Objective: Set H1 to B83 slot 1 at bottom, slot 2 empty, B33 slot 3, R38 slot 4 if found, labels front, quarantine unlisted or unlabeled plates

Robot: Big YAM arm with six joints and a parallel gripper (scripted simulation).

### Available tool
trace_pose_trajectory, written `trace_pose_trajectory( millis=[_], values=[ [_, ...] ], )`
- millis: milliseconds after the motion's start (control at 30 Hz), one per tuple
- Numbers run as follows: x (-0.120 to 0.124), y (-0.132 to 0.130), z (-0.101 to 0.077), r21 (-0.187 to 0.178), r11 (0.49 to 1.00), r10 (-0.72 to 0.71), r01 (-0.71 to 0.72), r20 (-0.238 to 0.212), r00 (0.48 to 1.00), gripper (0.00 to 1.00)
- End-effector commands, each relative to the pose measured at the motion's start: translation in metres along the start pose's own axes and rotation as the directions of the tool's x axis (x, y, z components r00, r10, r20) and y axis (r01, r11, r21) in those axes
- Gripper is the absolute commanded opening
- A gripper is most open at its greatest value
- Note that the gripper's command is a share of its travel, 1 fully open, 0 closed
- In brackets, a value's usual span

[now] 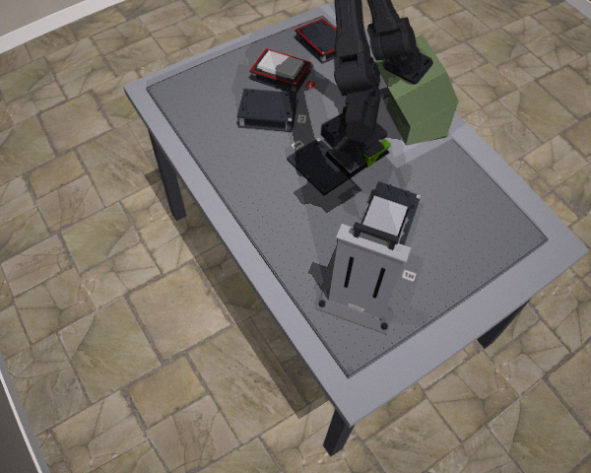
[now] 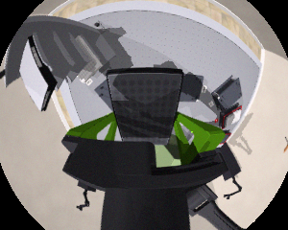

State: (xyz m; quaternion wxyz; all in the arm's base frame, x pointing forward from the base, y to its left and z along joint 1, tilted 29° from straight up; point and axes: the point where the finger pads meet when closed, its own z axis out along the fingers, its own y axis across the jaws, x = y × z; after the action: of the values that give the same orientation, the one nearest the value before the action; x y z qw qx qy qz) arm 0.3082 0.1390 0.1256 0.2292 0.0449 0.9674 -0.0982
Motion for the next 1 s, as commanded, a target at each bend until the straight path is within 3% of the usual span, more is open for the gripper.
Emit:
trace_pose_trajectory(
  millis=[0,67,200,467,600,633,733,967],
  values=[
    [-0.008,-0.007,-0.006,-0.005,1.000,0.022,-0.022,0.010,1.000,0.86],
    [-0.006,-0.009,0.001,0.009,1.000,0.007,-0.007,-0.009,1.000,0.86],
    [-0.022,-0.020,-0.009,-0.011,1.000,0.024,-0.023,0.020,1.000,0.86],
    [-0.043,-0.042,-0.015,-0.018,0.999,0.031,-0.030,0.039,0.999,0.86],
    [-0.045,-0.048,-0.014,-0.015,1.000,0.028,-0.028,0.034,0.999,0.86],
    [-0.038,-0.052,-0.005,-0.002,1.000,0.017,-0.017,0.012,1.000,0.86],
    [-0.057,-0.060,-0.018,-0.020,0.999,0.034,-0.033,0.049,0.998,0.86],
    [-0.068,-0.081,-0.015,-0.011,1.000,0.028,-0.027,0.042,0.999,0.86]
  ],
)
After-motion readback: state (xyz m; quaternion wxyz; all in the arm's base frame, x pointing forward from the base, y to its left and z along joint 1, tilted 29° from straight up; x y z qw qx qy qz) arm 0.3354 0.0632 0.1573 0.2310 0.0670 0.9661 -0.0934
